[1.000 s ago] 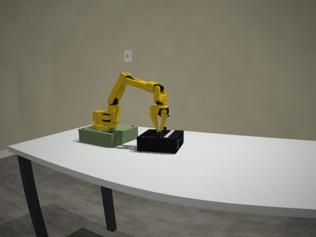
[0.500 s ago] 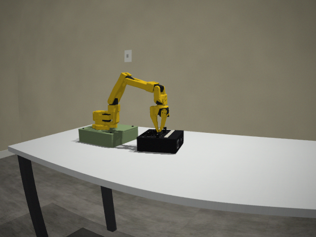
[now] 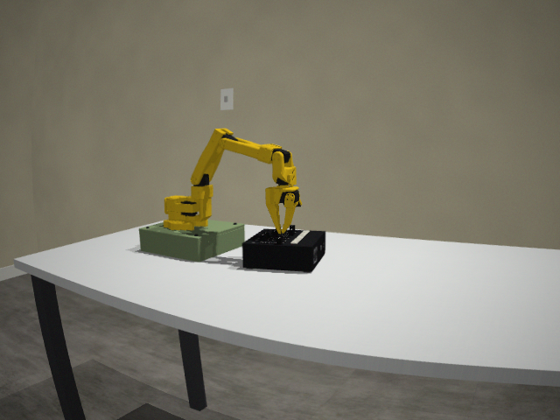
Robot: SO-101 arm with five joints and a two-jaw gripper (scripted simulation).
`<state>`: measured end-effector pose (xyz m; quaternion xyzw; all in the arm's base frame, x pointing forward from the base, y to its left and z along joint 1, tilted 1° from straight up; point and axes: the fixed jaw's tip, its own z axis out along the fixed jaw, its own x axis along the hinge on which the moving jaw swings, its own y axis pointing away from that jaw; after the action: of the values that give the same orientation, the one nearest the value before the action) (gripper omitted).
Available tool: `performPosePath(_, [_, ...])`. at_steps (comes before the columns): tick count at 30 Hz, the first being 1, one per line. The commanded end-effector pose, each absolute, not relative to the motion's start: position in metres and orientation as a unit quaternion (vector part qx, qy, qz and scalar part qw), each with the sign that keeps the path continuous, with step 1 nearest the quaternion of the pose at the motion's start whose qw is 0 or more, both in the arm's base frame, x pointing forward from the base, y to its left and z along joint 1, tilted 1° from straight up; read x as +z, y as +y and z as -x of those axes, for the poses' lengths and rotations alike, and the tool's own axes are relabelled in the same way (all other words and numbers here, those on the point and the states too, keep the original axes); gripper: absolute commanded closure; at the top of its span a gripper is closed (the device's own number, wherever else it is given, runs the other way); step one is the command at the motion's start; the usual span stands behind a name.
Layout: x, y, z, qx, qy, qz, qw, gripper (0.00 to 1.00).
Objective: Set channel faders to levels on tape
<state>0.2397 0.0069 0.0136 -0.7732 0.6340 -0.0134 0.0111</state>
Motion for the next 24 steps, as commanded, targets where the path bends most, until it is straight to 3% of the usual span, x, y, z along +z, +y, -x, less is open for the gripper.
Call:
performPosePath(1, [0.0156,0.0089,-0.235,-0.005,0.643,0.766,0.005,1.0])
performPosePath(24, [0.0233,0.011,-0.2298,-0.004,0.785,0.62,0.006,1.0])
